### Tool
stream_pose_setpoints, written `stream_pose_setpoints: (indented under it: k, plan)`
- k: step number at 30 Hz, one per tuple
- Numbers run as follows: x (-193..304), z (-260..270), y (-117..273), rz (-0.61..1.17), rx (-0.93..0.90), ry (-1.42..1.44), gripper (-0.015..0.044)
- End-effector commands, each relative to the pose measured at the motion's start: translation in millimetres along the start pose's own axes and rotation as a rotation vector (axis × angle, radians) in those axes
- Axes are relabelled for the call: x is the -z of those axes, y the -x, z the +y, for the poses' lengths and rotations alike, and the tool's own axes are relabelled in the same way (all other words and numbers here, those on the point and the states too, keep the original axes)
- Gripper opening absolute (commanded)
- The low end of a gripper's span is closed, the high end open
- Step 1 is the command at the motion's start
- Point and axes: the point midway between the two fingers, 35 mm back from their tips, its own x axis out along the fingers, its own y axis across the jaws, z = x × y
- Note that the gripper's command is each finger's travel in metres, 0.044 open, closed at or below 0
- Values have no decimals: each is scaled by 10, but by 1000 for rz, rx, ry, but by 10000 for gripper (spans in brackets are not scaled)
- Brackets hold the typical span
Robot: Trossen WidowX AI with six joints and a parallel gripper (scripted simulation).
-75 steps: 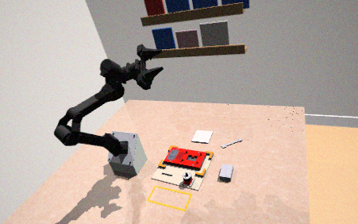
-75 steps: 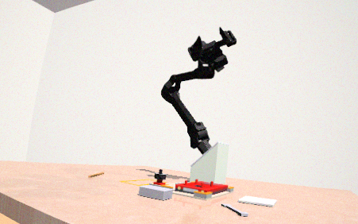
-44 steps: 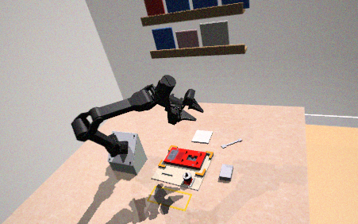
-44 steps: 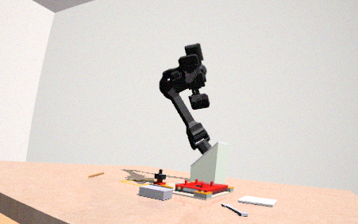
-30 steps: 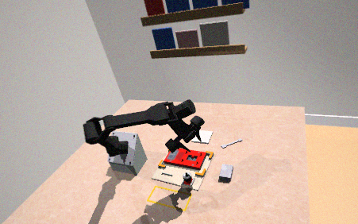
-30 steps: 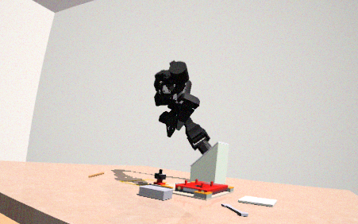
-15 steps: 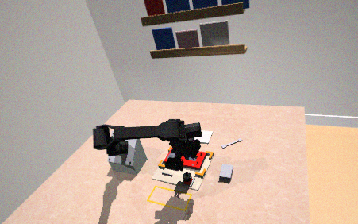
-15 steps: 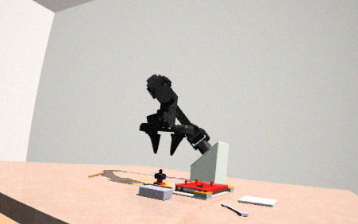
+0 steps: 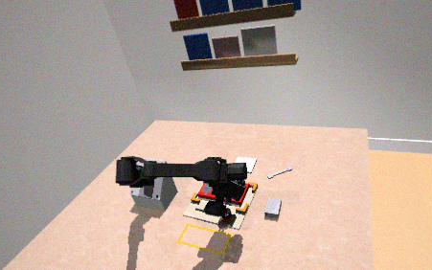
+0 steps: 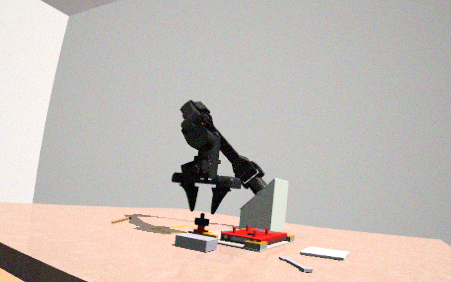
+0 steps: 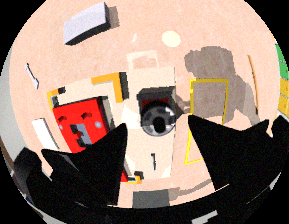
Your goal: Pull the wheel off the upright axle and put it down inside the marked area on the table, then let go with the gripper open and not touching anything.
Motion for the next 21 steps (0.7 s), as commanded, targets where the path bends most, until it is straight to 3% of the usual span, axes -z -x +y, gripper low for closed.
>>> stream_pose_setpoints:
  k: [1, 12, 16, 21]
  plan:
    - [73, -16, -267, 17, 10, 13, 300]
    - [73, -18, -270, 17, 10, 13, 300]
    - [46, -14, -240, 10, 5, 6, 195]
    - [46, -14, -240, 10, 5, 6, 162]
